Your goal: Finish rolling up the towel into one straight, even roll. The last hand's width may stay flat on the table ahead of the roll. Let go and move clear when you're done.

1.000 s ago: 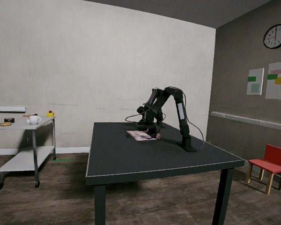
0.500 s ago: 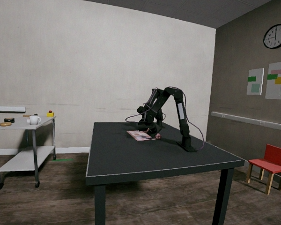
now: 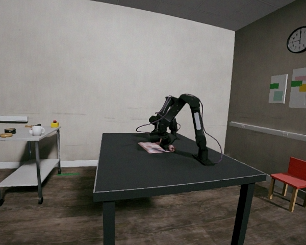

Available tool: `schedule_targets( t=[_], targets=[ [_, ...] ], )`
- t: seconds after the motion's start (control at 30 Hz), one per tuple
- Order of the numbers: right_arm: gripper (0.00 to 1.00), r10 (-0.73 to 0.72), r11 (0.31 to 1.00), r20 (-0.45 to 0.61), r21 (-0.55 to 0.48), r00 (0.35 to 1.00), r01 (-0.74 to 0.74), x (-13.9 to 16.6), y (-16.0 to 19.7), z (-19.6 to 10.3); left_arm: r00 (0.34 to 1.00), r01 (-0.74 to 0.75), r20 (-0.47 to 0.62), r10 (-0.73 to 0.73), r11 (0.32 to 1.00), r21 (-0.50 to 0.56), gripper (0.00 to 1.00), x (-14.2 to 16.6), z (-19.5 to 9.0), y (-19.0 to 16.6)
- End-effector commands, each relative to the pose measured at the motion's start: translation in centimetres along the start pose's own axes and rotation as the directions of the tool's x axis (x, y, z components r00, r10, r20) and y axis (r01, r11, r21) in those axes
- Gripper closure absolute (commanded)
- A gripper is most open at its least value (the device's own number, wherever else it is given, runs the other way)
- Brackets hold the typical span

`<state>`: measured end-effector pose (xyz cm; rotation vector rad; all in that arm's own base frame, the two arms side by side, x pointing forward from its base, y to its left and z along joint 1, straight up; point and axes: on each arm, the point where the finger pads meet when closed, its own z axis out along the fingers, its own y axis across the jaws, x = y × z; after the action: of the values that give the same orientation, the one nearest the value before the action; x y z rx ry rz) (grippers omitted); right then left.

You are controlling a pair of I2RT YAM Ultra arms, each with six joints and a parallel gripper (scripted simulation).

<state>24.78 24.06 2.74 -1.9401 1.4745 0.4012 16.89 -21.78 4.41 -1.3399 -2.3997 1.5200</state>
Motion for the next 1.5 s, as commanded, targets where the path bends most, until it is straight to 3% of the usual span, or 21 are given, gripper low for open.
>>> schedule_targets(
  t=[0.0, 0.3, 0.47, 0.67, 0.8, 0.97, 1.13, 1.17, 1.23, 1.47],
  targets=[
    [0.64, 0.028, 0.999, 0.012, -0.029, 1.000, -0.027, -0.7, -0.7, -0.1, 0.999, -0.046, -0.001, 0.046, 0.999, -0.024, 0.15, -0.6, -2.4, 0.2],
    [0.64, 0.121, 0.983, 0.003, -0.142, 0.993, -0.119, -0.8, -0.8, -0.2, 0.999, -0.046, -0.001, 0.046, 0.999, -0.024, 0.15, -0.6, -5.9, 0.1],
    [0.64, 0.205, 0.948, -0.016, -0.245, 0.979, -0.203, -0.8, -0.8, -0.3, 0.999, -0.053, -0.001, 0.053, 0.998, -0.034, 0.14, -0.6, -6.4, 0.0],
    [0.64, 0.277, 0.902, -0.040, -0.333, 0.960, -0.274, -0.9, -0.8, -0.4, 0.994, -0.105, -0.003, 0.105, 0.989, -0.103, 0.13, -0.7, -6.1, -0.3],
    [0.64, 0.346, 0.841, -0.072, -0.418, 0.935, -0.344, -1.0, -0.9, -0.5, 0.981, -0.192, -0.014, 0.193, 0.956, -0.222, 0.11, -0.9, -5.5, -0.8],
    [0.64, 0.424, 0.748, -0.119, -0.513, 0.898, -0.422, -1.1, -0.9, -0.6, 0.944, -0.320, -0.053, 0.327, 0.859, -0.400, 0.09, -1.2, -4.6, -1.6],
    [0.64, 0.487, 0.647, -0.170, -0.589, 0.857, -0.484, -1.2, -1.0, -0.7, 0.885, -0.434, -0.122, 0.449, 0.702, -0.565, 0.07, -1.5, -3.6, -2.5],
    [0.64, 0.497, 0.627, -0.181, -0.601, 0.849, -0.495, -1.2, -1.0, -0.7, 0.873, -0.452, -0.137, 0.469, 0.670, -0.589, 0.07, -1.5, -3.4, -2.7],
    [0.64, 0.497, 0.627, -0.181, -0.601, 0.849, -0.495, -1.2, -1.0, -0.7, 0.873, -0.452, -0.137, 0.469, 0.670, -0.589, 0.07, -1.5, -3.4, -2.7],
    [0.64, 0.549, 0.507, -0.241, -0.666, 0.800, -0.548, -1.3, -1.0, -0.8, 0.790, -0.535, -0.240, 0.564, 0.443, -0.720, 0.04, -1.9, -2.4, -3.6]
  ],
)
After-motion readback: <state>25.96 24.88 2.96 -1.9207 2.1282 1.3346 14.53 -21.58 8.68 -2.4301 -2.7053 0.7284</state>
